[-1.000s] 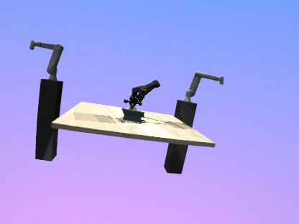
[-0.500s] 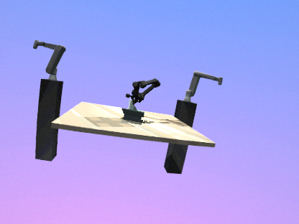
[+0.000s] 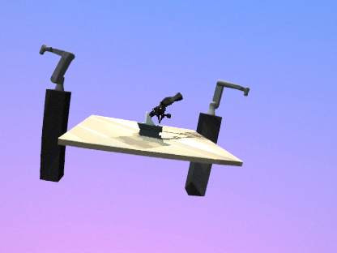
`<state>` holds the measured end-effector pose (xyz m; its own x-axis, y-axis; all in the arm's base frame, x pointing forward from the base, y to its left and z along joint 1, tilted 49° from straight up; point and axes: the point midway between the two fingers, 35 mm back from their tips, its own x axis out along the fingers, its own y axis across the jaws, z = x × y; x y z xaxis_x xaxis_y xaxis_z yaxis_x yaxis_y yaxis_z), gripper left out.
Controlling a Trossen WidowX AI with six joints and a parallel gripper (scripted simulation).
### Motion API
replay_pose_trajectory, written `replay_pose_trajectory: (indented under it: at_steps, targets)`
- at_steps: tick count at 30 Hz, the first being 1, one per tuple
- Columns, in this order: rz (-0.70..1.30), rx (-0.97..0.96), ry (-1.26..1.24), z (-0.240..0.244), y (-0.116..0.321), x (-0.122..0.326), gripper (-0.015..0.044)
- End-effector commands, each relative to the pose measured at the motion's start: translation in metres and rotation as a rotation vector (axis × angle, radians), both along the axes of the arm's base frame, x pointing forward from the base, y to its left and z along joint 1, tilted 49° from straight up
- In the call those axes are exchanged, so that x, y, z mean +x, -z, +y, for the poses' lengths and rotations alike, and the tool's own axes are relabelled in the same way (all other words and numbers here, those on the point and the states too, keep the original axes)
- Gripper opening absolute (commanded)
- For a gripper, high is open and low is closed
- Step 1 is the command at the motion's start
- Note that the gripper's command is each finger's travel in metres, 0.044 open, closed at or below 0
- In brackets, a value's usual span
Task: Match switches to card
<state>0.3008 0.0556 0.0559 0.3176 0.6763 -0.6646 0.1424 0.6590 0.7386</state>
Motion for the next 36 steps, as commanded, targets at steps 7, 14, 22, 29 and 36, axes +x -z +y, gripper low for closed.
replay_pose_trajectory:
  at_steps: [7, 14, 22, 29, 36]
  targets:
    - [0.025, 0.004, 0.002, 0.012, 0.016, 0.001, 0.0000]
    - [0.025, 0.004, 0.002, 0.016, 0.020, 0.003, 0.0000]
    - [0.025, 0.004, 0.002, 0.022, 0.026, 0.006, 0.0000]
    - [0.025, 0.004, 0.002, 0.022, 0.026, 0.006, 0.0000]
    - [0.025, 0.004, 0.002, 0.022, 0.026, 0.006, 0.0000]
